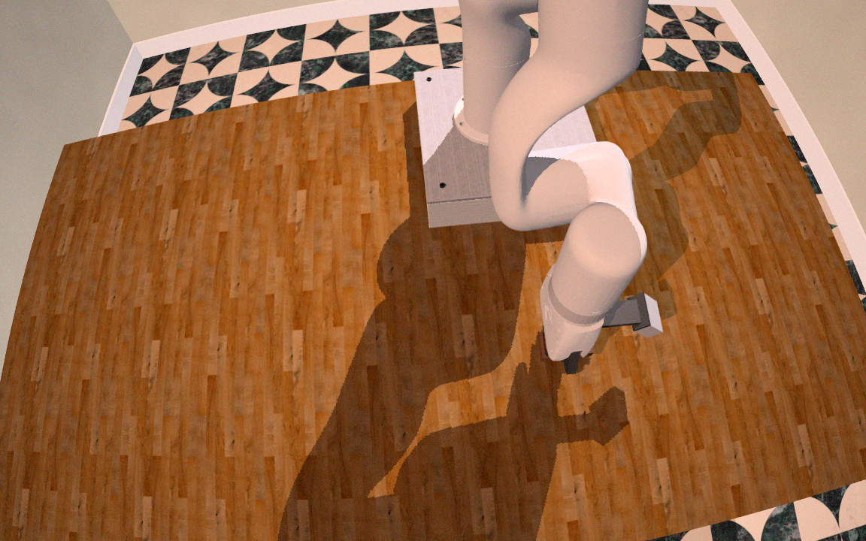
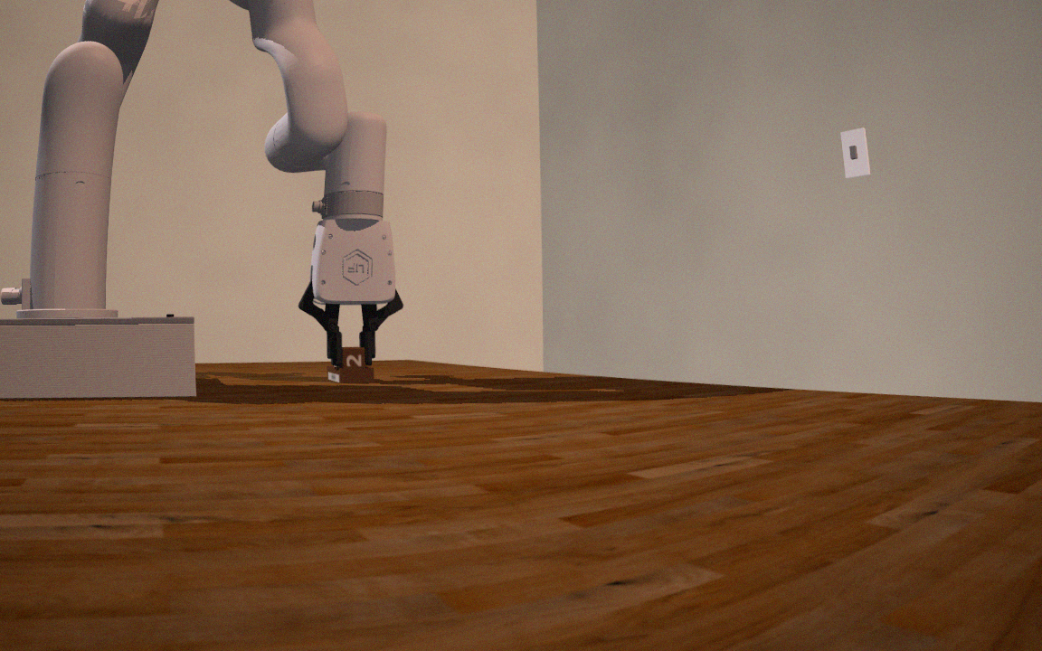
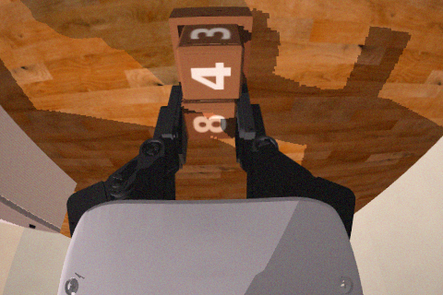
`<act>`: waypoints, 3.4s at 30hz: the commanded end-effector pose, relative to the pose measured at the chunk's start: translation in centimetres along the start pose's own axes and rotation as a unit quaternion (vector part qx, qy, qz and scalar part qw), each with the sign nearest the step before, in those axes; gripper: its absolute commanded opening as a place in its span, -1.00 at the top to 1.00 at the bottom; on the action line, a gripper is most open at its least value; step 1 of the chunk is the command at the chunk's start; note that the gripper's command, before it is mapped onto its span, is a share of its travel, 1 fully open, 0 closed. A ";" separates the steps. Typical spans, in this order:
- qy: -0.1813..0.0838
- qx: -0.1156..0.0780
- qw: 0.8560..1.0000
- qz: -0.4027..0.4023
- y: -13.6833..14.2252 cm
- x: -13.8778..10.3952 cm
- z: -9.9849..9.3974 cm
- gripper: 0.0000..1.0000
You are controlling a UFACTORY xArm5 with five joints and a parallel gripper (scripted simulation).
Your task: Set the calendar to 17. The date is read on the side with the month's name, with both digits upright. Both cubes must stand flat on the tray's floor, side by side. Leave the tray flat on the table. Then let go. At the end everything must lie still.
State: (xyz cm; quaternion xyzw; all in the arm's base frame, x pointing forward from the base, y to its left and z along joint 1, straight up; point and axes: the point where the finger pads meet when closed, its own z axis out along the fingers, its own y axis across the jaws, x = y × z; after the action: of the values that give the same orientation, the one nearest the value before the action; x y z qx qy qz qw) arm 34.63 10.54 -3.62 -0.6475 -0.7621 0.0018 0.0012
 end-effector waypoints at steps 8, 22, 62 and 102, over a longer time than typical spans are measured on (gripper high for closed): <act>0.000 -0.001 1.000 0.000 0.1 0.0 -0.1 0.47; 0.000 -0.001 1.000 0.000 0.1 0.0 -0.1 0.47; 0.000 -0.001 1.000 0.000 0.1 0.0 -0.1 0.14; 0.000 -0.002 1.000 0.000 0.1 0.1 -8.8 0.05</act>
State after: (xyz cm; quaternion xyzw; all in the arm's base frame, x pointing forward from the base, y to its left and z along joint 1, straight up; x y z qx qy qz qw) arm 34.72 10.63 3.42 -0.6475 -0.7621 0.0010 0.0006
